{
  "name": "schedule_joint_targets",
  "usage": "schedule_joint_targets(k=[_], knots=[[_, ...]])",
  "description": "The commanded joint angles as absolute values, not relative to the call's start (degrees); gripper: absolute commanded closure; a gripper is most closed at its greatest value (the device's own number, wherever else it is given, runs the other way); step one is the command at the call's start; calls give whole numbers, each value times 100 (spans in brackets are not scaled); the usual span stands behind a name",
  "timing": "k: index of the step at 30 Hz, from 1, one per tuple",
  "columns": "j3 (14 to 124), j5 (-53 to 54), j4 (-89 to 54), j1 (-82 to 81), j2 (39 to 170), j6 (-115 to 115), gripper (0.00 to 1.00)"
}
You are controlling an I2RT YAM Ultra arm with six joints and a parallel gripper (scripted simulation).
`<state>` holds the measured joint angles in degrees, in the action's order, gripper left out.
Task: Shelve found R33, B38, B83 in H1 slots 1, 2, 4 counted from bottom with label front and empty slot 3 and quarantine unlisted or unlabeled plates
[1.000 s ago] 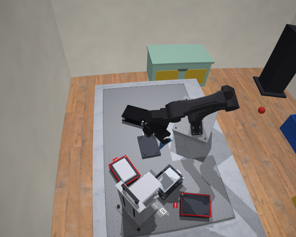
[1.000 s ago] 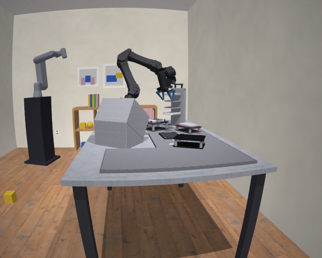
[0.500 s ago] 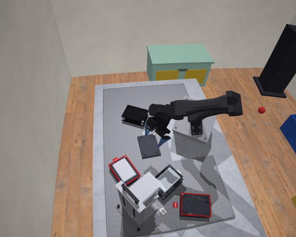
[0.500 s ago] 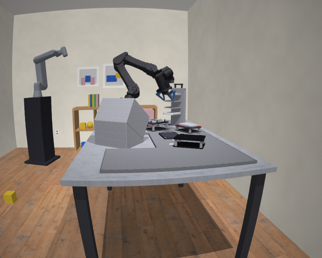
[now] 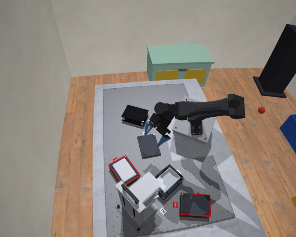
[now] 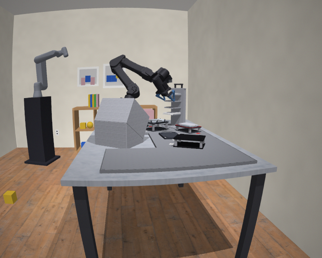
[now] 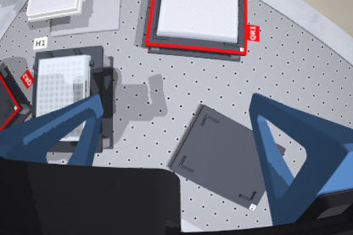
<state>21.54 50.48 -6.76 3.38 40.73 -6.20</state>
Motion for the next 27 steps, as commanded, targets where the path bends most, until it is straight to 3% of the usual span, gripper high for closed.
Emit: schedule_joint_targets(k=[1, 27], knots=[[2304, 5442, -212, 709, 4288, -717, 0], [2675, 7161, -1151, 2752, 6139, -3245, 0]])
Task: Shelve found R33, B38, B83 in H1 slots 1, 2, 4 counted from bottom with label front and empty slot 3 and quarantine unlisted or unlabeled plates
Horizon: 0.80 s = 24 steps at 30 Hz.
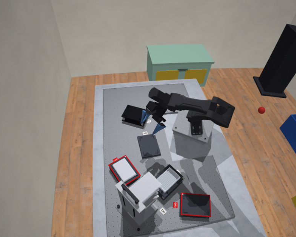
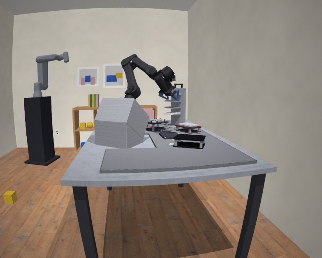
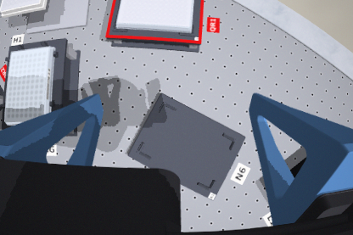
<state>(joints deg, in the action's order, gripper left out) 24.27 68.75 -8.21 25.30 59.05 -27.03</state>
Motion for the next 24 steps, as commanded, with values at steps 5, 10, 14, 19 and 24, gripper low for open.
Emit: schedule_joint_targets(k=[5, 10, 14, 19, 24], knots=[[2918, 7403, -1771, 3131, 6686, -4214, 0], [3235, 7573, -2552, 3475, 7303, -5333, 0], [3380, 7620, -2897, 3604, 7566, -5812, 0], [3764, 7691, -3781, 3904, 8245, -7025, 0], [3418, 7690, -3239, 3784, 8484, -7005, 0]])
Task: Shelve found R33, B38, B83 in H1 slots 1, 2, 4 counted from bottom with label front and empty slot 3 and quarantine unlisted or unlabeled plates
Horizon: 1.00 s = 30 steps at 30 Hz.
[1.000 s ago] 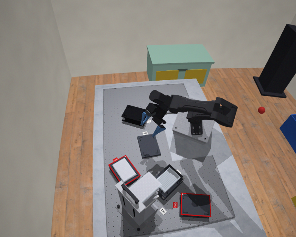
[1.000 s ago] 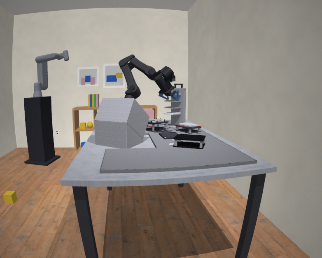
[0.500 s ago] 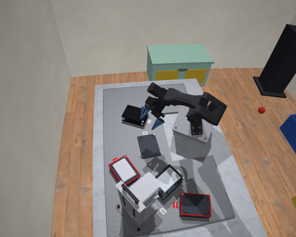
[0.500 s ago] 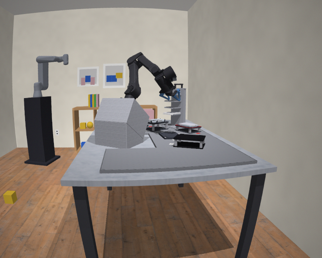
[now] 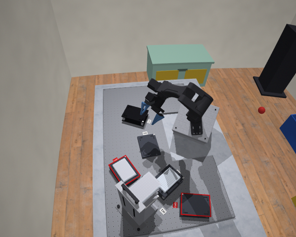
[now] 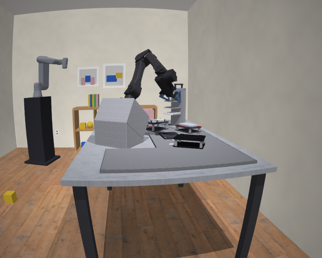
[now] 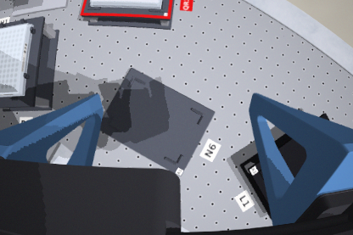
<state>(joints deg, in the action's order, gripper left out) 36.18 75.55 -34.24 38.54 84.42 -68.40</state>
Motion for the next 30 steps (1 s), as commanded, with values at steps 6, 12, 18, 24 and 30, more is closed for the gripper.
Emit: schedule_joint_targets(k=[6, 12, 18, 24, 30], knots=[[3148, 7667, -2434, 3714, 8455, -6407, 0], [3393, 7667, -2435, 3773, 8456, -6409, 0], [3391, 7666, -2466, 3776, 8444, -6433, 0], [3389, 7666, -2470, 3775, 8441, -6427, 0], [3389, 7666, -2468, 3774, 8439, -6424, 0]])
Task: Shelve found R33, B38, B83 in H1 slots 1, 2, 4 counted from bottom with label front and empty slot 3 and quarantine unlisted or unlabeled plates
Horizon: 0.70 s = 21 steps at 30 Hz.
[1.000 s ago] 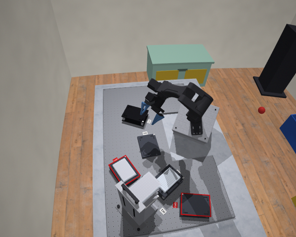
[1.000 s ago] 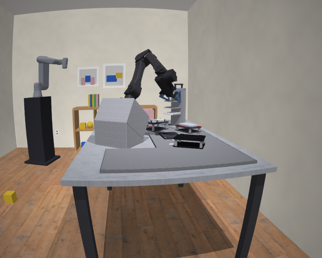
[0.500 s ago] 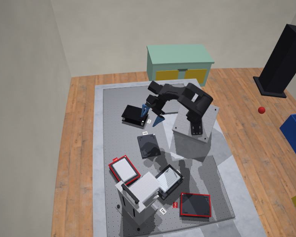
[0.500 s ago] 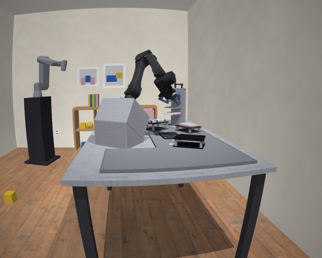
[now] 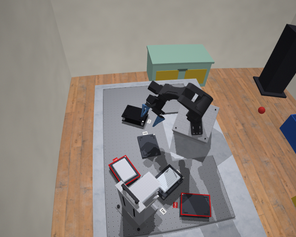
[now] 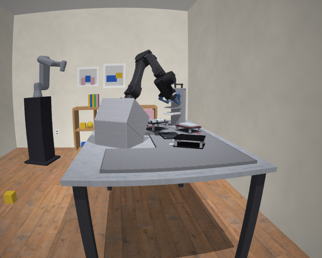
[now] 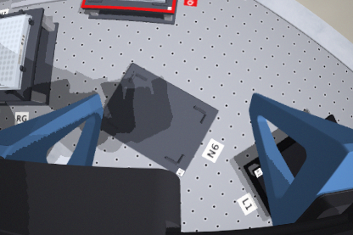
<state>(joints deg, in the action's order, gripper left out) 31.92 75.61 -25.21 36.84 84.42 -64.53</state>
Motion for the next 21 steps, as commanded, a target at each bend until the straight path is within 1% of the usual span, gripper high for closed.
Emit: schedule_joint_targets(k=[1, 21], knots=[[3389, 7666, -2468, 3774, 8438, -6423, 0], [3388, 7666, -2467, 3774, 8436, -6420, 0]])
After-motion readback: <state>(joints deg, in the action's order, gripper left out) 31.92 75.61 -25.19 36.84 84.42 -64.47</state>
